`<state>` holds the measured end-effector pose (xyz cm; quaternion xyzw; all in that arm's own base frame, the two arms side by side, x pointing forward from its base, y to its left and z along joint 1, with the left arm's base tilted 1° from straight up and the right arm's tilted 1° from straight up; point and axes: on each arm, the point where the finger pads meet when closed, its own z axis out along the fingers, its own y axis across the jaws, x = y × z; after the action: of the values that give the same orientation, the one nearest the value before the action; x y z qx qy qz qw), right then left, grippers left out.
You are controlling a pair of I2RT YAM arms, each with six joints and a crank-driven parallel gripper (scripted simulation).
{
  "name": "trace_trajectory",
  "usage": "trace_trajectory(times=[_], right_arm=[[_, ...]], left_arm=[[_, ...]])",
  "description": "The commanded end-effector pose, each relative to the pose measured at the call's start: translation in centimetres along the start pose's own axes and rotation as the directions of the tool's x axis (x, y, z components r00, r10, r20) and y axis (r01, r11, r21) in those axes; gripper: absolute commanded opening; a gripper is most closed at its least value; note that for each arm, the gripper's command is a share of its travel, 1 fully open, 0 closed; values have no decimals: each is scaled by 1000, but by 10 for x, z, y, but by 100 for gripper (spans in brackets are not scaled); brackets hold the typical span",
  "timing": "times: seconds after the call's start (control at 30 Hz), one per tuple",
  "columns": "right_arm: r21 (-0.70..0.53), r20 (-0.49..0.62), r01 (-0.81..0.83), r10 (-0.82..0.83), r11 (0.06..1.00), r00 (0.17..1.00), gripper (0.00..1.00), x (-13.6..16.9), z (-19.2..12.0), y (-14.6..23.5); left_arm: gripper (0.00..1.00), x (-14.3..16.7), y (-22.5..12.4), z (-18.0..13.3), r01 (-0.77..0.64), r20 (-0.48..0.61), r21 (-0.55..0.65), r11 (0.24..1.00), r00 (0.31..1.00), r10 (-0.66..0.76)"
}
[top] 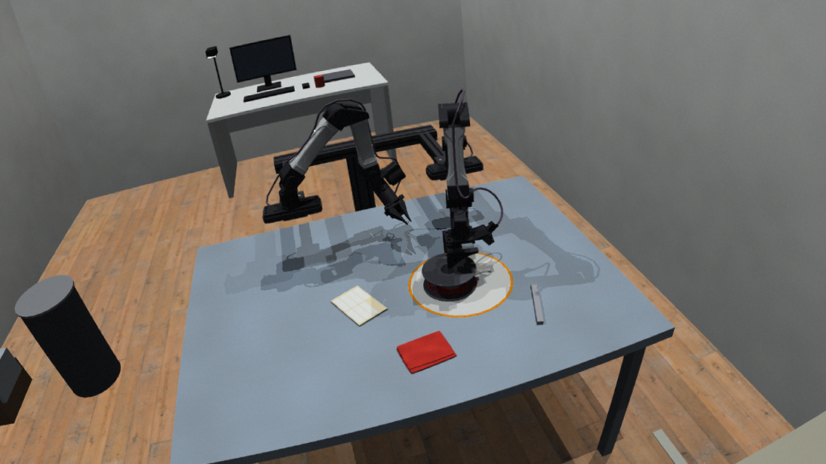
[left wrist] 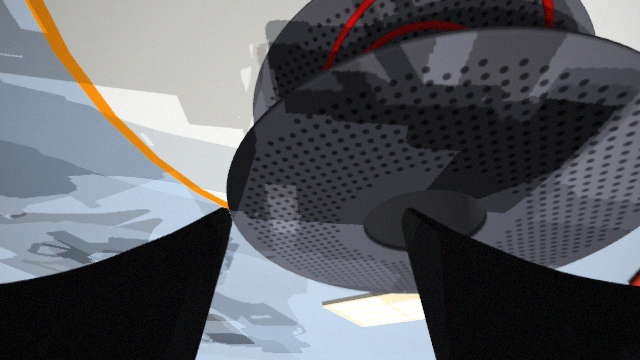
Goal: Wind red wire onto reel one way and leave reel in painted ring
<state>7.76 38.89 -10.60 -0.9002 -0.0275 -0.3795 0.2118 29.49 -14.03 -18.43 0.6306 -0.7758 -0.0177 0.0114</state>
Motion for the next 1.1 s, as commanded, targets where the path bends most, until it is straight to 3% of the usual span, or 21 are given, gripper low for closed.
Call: trace_trajectory(times=[0.0, 0.47, 1.07], right_arm=[[82, 61, -55, 50, 995, 997, 15, 6, -17, -24], [208, 331, -123, 48, 970, 943, 15, 37, -77, 1], [279, 500, -186, 23, 942, 866, 15, 55, -107, 25]], left_arm=[[93, 3, -11, -8, -2, 6, 49, 999, 1000, 2], [93, 3, -11, -8, -2, 6, 49, 999, 1000, 2], [93, 3, -11, -8, -2, 6, 49, 999, 1000, 2]])
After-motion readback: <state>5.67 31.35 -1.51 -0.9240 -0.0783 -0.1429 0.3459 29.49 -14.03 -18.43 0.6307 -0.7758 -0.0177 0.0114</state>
